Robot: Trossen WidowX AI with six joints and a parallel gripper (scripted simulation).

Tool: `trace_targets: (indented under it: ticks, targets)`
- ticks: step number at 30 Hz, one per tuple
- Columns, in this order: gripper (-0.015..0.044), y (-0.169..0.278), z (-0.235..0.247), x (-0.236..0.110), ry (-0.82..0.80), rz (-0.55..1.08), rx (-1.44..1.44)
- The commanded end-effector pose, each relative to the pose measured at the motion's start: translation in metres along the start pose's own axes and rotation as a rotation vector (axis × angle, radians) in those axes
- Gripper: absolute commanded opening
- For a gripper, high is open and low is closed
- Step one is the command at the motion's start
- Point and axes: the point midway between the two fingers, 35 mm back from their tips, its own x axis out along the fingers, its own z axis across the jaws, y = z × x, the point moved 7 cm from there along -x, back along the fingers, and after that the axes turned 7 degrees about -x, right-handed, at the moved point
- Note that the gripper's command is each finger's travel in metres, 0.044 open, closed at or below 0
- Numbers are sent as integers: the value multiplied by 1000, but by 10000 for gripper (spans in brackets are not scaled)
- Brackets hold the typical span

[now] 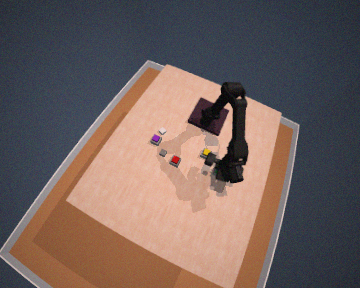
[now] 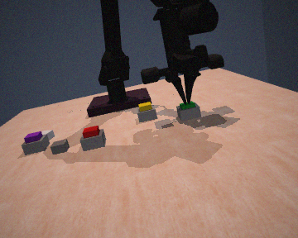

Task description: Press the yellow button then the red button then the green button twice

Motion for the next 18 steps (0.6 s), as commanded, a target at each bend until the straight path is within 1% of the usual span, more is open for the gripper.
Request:
trace_targets:
  ticks: [1,8,11,12,18]
  targets:
    - [20,0,0,0,-1,1,5]
    - [20,0,0,-2,0,0,0]
    - [20,0,0,-29,-1,0,5]
    - [20,0,0,-32,-1,0,5]
    - [20,0,0,-31,-1,0,5]
